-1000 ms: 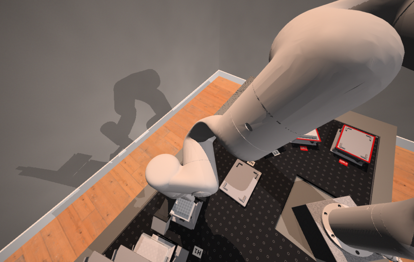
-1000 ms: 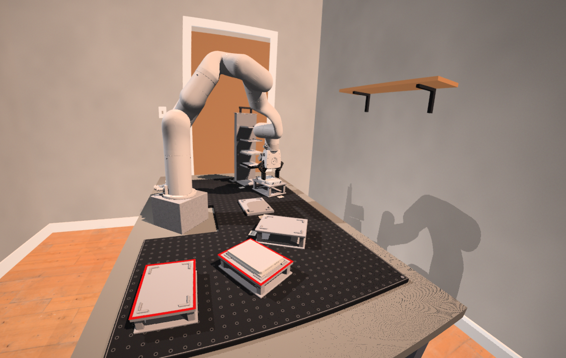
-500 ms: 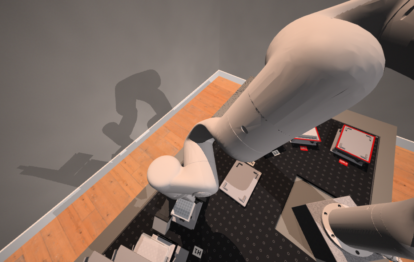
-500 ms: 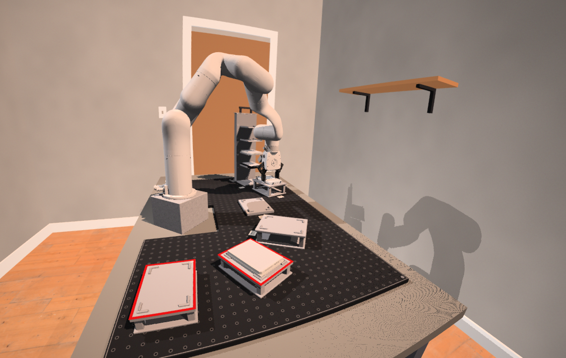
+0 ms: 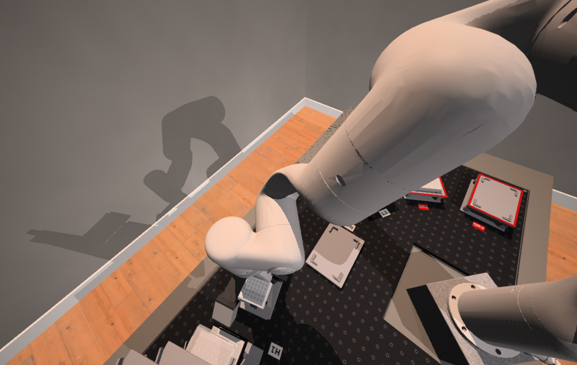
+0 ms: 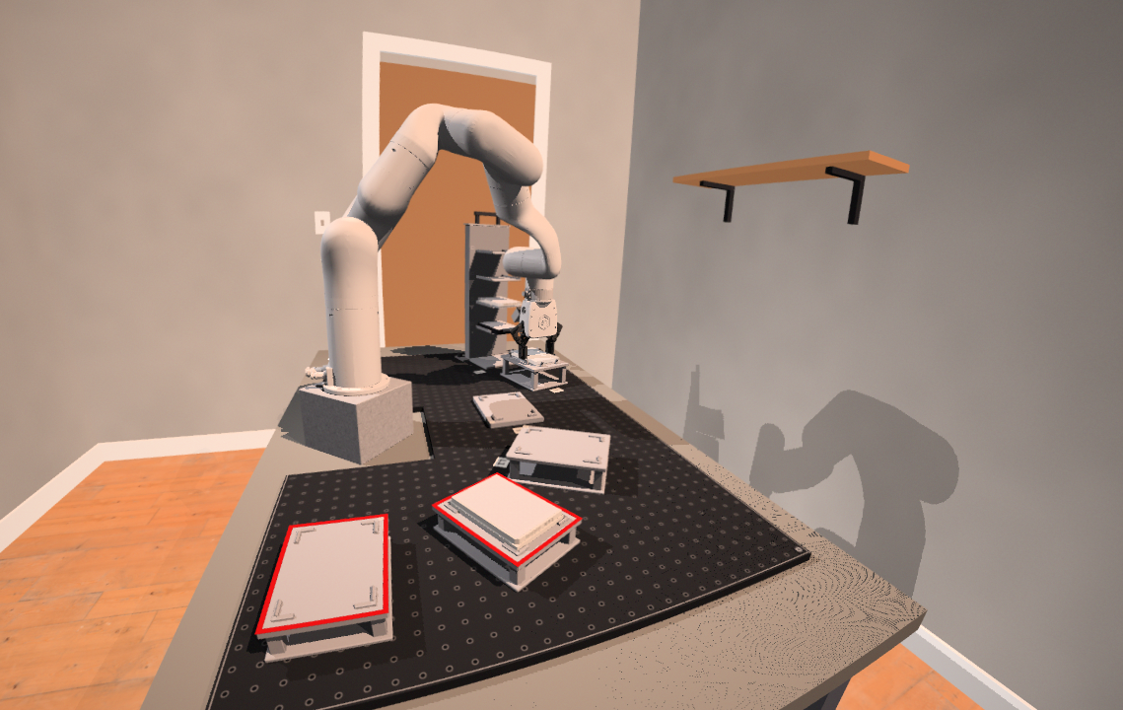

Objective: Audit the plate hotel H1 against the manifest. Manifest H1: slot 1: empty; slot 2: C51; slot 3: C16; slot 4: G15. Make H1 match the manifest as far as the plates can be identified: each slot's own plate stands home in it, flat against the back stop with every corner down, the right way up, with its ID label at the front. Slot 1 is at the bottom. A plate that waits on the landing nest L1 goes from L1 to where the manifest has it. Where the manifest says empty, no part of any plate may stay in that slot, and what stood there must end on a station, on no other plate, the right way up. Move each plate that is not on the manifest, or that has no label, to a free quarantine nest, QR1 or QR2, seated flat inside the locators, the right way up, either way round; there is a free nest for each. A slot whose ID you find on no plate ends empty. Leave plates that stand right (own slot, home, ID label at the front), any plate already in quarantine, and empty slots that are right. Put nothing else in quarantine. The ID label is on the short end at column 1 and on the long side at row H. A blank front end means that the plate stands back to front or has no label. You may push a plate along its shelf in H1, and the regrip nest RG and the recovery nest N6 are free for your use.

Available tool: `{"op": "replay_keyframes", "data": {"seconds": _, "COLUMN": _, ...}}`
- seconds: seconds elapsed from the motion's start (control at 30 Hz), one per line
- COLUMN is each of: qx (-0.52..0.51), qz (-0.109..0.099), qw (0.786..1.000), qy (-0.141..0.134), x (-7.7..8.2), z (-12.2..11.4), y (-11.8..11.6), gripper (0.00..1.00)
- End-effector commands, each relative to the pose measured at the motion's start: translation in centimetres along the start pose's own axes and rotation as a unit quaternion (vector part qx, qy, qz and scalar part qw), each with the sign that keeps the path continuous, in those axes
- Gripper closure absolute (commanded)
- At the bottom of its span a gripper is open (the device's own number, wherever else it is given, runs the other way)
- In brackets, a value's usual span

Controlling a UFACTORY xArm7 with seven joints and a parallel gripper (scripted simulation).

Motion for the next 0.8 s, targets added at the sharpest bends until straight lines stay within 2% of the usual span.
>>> {"op": "replay_keyframes", "data": {"seconds": 0.0, "qx": 0.0, "qz": -0.002, "qw": 1.0, "qy": 0.0, "x": 0.16, "z": 0.0, "y": 0.13, "gripper": 0.0}}
{"op": "replay_keyframes", "data": {"seconds": 0.03, "qx": 0.0, "qz": -0.002, "qw": 1.0, "qy": 0.0, "x": 0.16, "z": 0.0, "y": 0.13, "gripper": 0.0}}
{"op": "replay_keyframes", "data": {"seconds": 0.07, "qx": 0.0, "qz": -0.002, "qw": 1.0, "qy": 0.0, "x": 0.22, "z": 0.0, "y": 0.13, "gripper": 1.0}}
{"op": "replay_keyframes", "data": {"seconds": 0.77, "qx": 0.0, "qz": -0.002, "qw": 1.0, "qy": 0.0, "x": 0.22, "z": 0.0, "y": 0.13, "gripper": 1.0}}
Point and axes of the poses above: the point where the finger pads meet when closed, its own x axis back along the fingers, its own y axis across the jaws, z = x × y, the point moved 9 cm from there along x, back along the fingers, and after that the axes turned 11 degrees about x, right-handed, at the moved point
